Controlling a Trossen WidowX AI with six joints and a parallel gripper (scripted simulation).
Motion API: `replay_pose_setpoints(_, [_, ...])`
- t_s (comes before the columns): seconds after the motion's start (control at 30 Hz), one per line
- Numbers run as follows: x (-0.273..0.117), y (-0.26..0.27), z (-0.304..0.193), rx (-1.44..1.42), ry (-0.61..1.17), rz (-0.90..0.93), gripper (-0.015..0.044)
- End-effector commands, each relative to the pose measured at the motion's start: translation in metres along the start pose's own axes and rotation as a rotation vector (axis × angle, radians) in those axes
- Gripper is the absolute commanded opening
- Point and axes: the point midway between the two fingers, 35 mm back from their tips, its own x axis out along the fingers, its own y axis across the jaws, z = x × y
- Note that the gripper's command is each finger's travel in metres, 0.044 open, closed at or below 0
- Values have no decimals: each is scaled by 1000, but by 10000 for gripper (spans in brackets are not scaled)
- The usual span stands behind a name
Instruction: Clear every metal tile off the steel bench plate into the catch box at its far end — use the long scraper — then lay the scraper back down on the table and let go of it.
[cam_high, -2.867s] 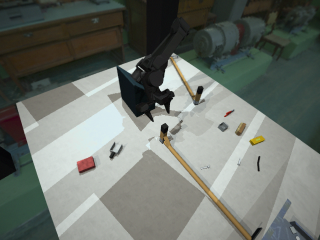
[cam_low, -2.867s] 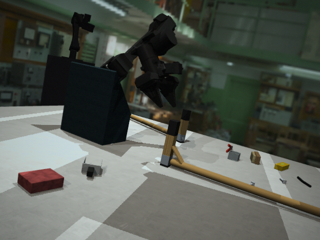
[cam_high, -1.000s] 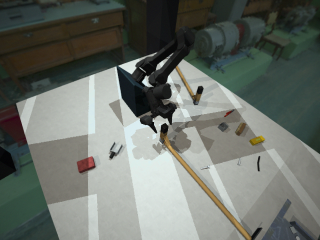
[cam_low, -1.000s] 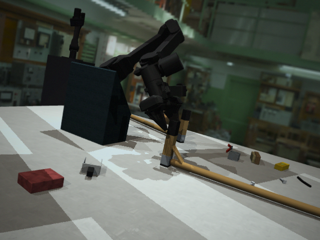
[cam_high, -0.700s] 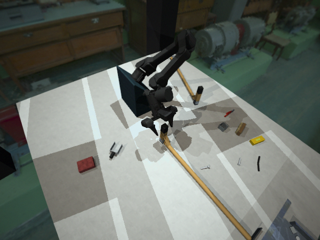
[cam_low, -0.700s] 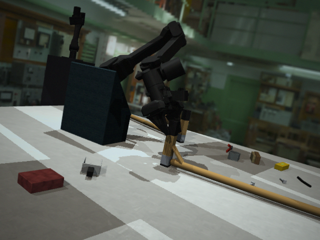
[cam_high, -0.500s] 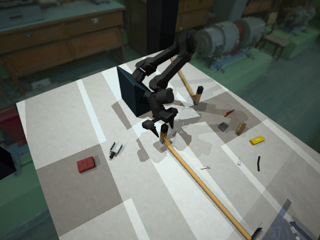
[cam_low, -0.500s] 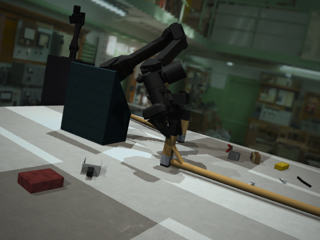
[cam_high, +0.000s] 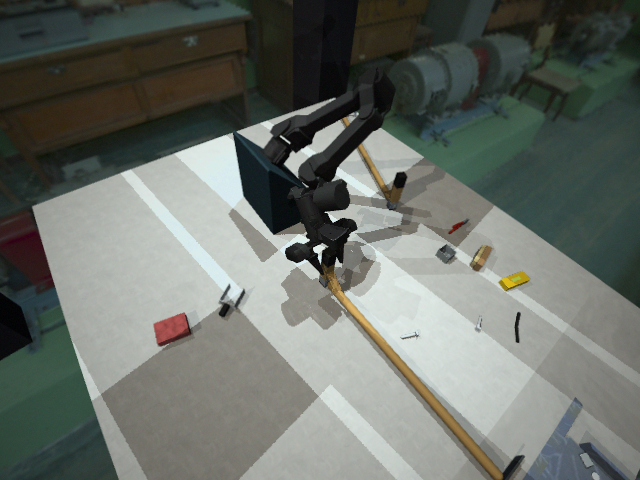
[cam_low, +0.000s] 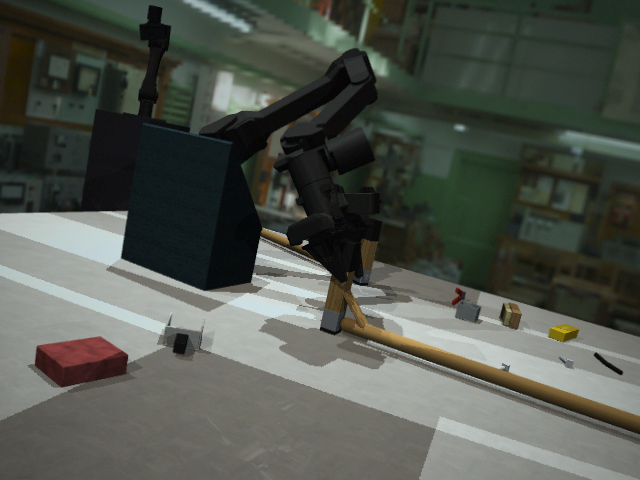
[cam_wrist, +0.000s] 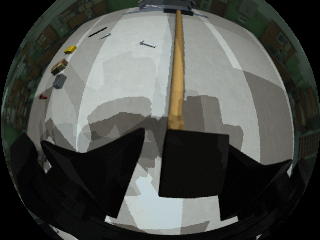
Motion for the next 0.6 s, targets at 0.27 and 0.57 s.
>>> replay_pose_setpoints(0.27, [0, 1, 0, -2, 1, 1, 65])
replay_pose_setpoints(0.57, [-1, 0, 1, 2, 0, 3, 0])
